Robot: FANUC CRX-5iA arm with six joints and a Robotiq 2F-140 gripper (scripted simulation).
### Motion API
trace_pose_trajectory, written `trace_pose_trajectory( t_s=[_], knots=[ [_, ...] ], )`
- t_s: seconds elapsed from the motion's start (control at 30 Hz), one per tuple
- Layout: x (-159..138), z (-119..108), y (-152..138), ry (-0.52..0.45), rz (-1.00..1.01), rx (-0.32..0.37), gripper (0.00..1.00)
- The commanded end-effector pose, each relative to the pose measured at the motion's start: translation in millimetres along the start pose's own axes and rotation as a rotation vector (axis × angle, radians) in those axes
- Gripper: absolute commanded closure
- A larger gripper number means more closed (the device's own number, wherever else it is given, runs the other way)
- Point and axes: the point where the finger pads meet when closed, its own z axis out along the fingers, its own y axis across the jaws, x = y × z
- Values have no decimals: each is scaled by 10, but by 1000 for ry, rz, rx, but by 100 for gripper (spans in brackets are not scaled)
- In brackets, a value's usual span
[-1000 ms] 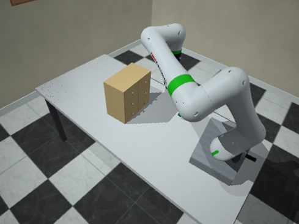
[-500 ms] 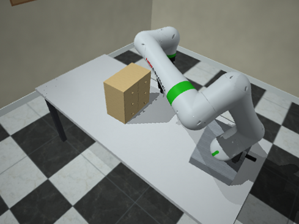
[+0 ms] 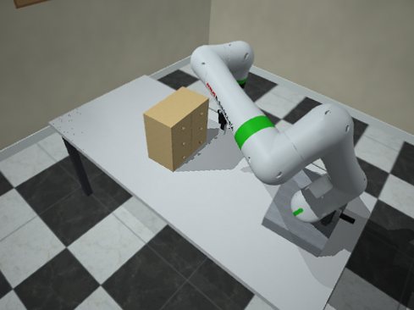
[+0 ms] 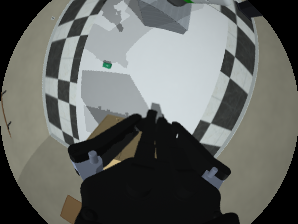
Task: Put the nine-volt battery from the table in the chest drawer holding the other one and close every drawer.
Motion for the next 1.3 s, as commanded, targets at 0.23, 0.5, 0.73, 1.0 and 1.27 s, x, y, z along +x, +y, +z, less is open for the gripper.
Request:
trace_pose_trajectory(
  t_s=[0.23, 0.5, 0.73, 1.0, 1.27],
  knots=[
    [-148, 173, -3, -191, 0, 0, 100],
    [-354, 413, -3, -462, 0, 0, 100],
    [-556, 650, -3, -728, 0, 0, 100],
    [-677, 791, -4, -888, 0, 0, 100],
    [-779, 913, -2, -1023, 0, -1, 100]
  ],
)
